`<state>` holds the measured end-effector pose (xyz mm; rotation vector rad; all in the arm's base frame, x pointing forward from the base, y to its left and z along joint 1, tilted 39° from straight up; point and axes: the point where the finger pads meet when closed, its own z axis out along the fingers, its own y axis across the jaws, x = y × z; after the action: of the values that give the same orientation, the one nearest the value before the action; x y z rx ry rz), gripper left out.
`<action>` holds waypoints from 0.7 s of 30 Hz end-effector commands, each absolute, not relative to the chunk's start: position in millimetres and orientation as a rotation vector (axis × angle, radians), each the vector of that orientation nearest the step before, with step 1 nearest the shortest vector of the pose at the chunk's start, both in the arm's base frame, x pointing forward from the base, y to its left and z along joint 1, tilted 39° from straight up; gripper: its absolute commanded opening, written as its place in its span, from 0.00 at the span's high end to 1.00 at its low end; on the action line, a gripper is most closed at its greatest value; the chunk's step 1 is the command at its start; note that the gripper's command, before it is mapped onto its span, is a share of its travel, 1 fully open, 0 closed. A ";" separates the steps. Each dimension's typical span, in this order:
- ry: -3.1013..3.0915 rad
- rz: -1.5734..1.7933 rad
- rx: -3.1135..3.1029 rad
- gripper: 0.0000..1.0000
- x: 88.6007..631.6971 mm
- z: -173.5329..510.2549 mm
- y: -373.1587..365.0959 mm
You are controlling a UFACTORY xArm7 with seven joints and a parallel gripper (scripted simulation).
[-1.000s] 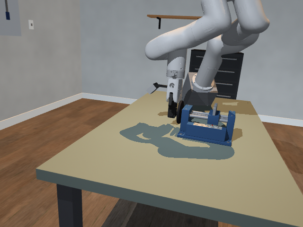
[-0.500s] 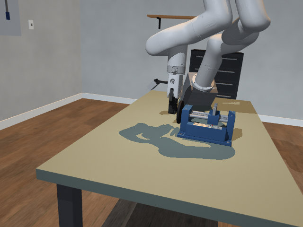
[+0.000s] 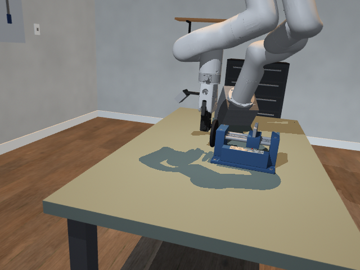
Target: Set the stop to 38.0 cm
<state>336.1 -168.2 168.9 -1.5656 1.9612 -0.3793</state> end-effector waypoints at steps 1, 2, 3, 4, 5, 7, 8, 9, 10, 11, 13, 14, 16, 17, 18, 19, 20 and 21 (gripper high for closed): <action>1.963 -0.382 -1.563 0.94 334.9 176.0 -170.9; 1.963 -0.382 -1.563 0.94 335.0 177.3 -171.3; 1.963 -0.383 -1.563 0.94 335.1 178.6 -171.6; 1.963 -0.382 -1.563 0.94 335.2 179.9 -172.0; 1.963 -0.382 -1.563 0.94 335.2 181.2 -172.4; 1.963 -0.382 -1.563 0.94 335.9 183.9 -173.3; 1.963 -0.382 -1.563 0.94 336.2 185.3 -173.7; 1.963 -0.382 -1.563 0.94 336.6 186.6 -174.1; 1.963 -0.382 -1.563 0.94 337.1 188.0 -174.6; 1.963 -0.382 -1.563 0.94 337.1 188.0 -174.6; 1.963 -0.382 -1.563 0.94 337.7 189.3 -175.0; 1.963 -0.382 -1.563 0.94 338.3 190.7 -175.5; 1.963 -0.382 -1.563 0.94 339.8 193.3 -176.5; 1.963 -0.382 -1.563 0.94 340.7 194.6 -177.0; 1.963 -0.382 -1.563 0.94 341.6 196.0 -177.5; 1.963 -0.382 -1.563 0.94 342.5 197.3 -178.0; 1.963 -0.382 -1.563 0.94 343.8 198.5 -178.5; 1.963 -0.382 -1.563 0.94 345.0 199.7 -179.0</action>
<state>340.5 -175.7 193.2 -1.5652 1.9628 -0.3784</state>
